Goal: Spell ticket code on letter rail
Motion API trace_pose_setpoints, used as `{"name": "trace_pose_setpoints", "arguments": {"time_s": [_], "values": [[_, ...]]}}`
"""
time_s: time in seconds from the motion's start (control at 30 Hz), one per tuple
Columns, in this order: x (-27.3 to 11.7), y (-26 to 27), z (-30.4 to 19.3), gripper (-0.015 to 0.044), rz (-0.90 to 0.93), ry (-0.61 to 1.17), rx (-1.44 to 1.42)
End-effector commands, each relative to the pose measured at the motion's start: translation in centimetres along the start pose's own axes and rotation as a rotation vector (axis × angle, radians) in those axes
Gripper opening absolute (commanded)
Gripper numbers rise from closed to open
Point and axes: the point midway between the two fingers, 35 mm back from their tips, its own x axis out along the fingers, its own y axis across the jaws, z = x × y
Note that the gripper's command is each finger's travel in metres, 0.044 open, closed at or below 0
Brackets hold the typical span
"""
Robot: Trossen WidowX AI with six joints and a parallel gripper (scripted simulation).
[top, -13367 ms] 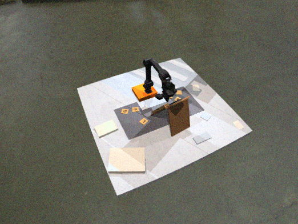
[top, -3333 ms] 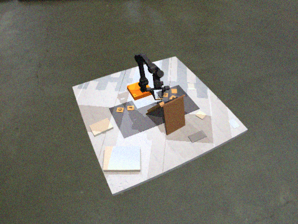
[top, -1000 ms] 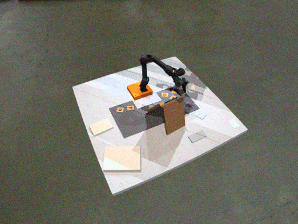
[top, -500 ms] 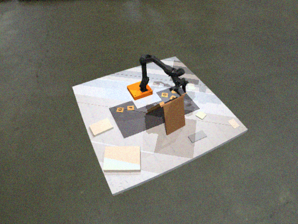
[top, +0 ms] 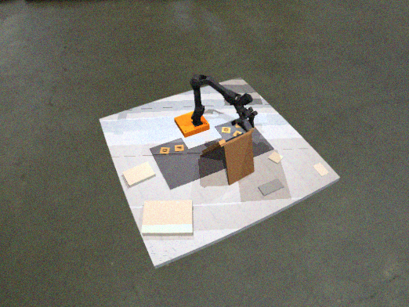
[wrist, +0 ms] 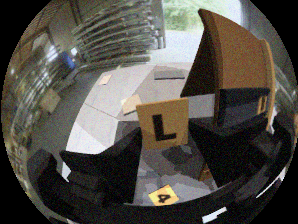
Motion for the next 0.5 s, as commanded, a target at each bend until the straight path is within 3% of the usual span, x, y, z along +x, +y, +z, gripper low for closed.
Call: {"name": "trace_pose_setpoints", "arguments": {"time_s": [0.0, 0.47], "values": [[-0.02, -0.21, -0.05, 0.0, 0.003, 0.0, -0.003], [0.01, -0.91, -0.04, 0.0, 0.002, 0.0, -0.004]]}}
